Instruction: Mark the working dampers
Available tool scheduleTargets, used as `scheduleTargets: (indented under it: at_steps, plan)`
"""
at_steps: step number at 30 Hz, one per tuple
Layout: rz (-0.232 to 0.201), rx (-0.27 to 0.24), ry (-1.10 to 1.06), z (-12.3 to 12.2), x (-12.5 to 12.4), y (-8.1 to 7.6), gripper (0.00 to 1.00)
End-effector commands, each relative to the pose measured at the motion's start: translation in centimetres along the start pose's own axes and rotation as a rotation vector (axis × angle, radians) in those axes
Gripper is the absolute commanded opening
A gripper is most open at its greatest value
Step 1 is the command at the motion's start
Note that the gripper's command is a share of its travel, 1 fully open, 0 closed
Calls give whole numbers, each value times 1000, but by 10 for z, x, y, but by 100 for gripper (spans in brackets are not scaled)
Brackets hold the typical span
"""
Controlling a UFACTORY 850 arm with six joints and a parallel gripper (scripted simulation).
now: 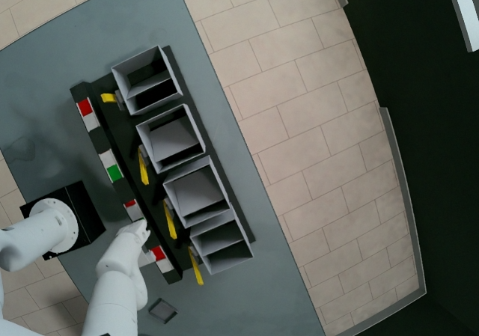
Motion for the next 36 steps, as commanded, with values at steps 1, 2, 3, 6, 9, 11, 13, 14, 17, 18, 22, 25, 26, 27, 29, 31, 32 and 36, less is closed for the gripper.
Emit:
scheduleTargets:
  at_steps: [1,2,3,6,9,11,13,14,17,18,22,25,26,27,29,31,32,36]
  plan:
    - [1,1,0,-2,-1,0,0]
    - [1,1,0,-2,-1,0,0]
    - [1,1,0,-3,-1,0,0]
    - [1,1,0,-4,-1,0,0]
    - [1,1,0,-5,-1,0,0]
    - [1,1,0,-5,-2,0,0]
    - [1,1,0,-6,-2,0,0]
    - [1,1,0,-6,-2,0,0]
    - [1,1,0,-7,-2,0,0]
    - [1,1,0,-8,-2,0,0]
    - [1,1,0,-9,-2,0,0]
    - [1,1,0,-9,-3,0,0]
    - [1,1,0,-9,-3,0,0]
    - [1,1,0,-10,-3,0,0]
    - [1,1,0,-10,-3,0,0]
    - [1,1,0,-10,-3,0,0]
    - [1,1,0,-11,-3,0,0]
    - [1,1,0,-11,-3,0,0]
Point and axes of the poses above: the point where the finger pads meet when closed, its own y axis out along the fingers, its own x axis across the jaws, z = x × y, the point moved 1 cm from there along -y, back along the fingers, and after that the axes turned 13 degrees about -y, right-handed, at the moved point
